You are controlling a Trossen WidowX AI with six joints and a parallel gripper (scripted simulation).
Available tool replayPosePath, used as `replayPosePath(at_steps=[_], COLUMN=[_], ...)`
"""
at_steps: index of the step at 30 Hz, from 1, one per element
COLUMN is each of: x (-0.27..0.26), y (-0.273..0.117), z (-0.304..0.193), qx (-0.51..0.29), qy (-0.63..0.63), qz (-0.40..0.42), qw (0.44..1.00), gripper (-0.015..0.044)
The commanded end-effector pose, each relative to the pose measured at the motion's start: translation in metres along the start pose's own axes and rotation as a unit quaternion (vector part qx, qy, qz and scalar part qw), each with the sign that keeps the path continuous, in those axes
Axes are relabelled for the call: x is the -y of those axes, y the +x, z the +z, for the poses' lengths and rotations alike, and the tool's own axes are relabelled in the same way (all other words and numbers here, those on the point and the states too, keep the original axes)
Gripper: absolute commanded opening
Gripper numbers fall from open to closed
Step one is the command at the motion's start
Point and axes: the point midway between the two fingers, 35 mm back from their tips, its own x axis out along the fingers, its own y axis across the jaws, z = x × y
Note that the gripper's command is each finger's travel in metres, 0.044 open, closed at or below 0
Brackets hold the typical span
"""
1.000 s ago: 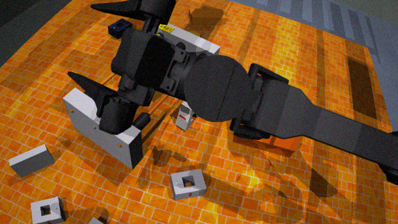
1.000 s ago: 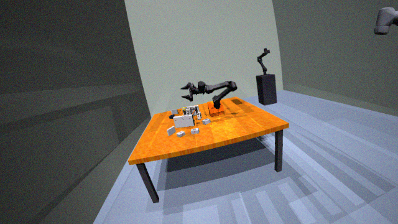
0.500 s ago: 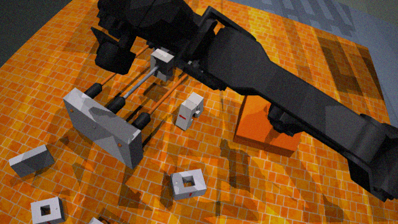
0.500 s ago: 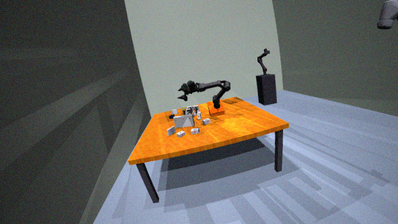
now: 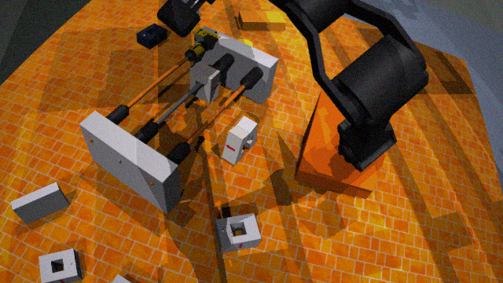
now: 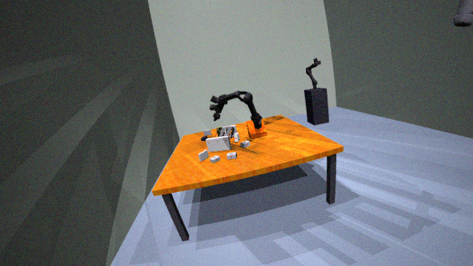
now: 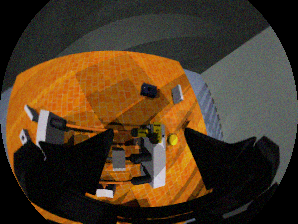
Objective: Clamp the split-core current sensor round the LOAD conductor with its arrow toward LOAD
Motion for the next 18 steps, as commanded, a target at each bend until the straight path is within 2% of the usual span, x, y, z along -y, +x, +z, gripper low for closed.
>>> replayPosePath(at_steps=[1, 6, 18], x=[0.031, 0.060, 0.061], y=[0.022, 0.042, 0.043], z=[-0.023, -0.050, -0.051], qx=[-0.068, -0.129, -0.131], qy=[0.073, 0.164, 0.167], qz=[0.052, 0.119, 0.122], qw=[0.994, 0.971, 0.970], gripper=[0.0440, 0.0440, 0.0440])
